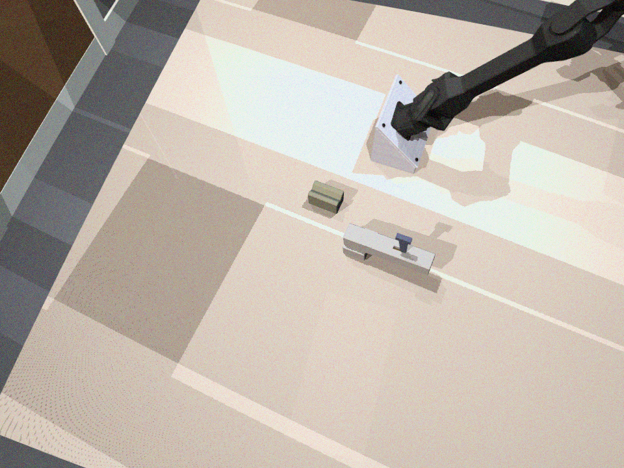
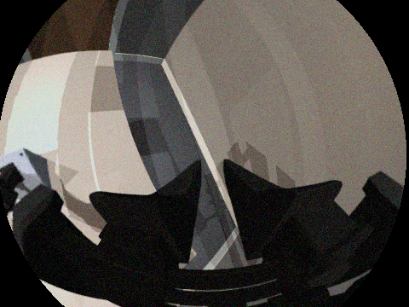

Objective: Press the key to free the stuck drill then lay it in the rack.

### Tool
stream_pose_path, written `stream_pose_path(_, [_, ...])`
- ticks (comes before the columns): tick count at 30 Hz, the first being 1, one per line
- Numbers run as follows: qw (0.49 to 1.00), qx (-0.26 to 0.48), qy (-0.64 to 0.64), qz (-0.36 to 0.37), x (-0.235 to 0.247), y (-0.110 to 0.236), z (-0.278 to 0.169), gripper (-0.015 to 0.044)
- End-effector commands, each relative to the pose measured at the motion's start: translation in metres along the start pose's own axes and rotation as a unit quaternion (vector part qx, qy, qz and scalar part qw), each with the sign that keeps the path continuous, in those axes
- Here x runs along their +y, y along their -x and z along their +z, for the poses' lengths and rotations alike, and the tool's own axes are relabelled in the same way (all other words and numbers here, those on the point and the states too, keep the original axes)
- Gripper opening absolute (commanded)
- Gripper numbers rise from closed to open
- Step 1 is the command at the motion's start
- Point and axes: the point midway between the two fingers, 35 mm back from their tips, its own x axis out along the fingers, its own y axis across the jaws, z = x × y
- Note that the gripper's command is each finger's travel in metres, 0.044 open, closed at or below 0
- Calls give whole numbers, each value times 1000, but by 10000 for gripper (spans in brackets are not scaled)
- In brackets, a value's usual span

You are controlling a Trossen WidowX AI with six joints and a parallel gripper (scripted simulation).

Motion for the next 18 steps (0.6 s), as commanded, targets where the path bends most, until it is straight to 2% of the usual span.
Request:
stream_pose_path(1, [996, -83, 35, 20, 20, 11, 72, 0])
stream_pose_path(6, [986, -152, 54, 29, 43, 37, 140, 0])
stream_pose_path(12, [961, -241, 105, 79, 96, 72, 217, 0])
stream_pose_path(18, [928, -311, 157, 135, 159, 117, 274, 0])
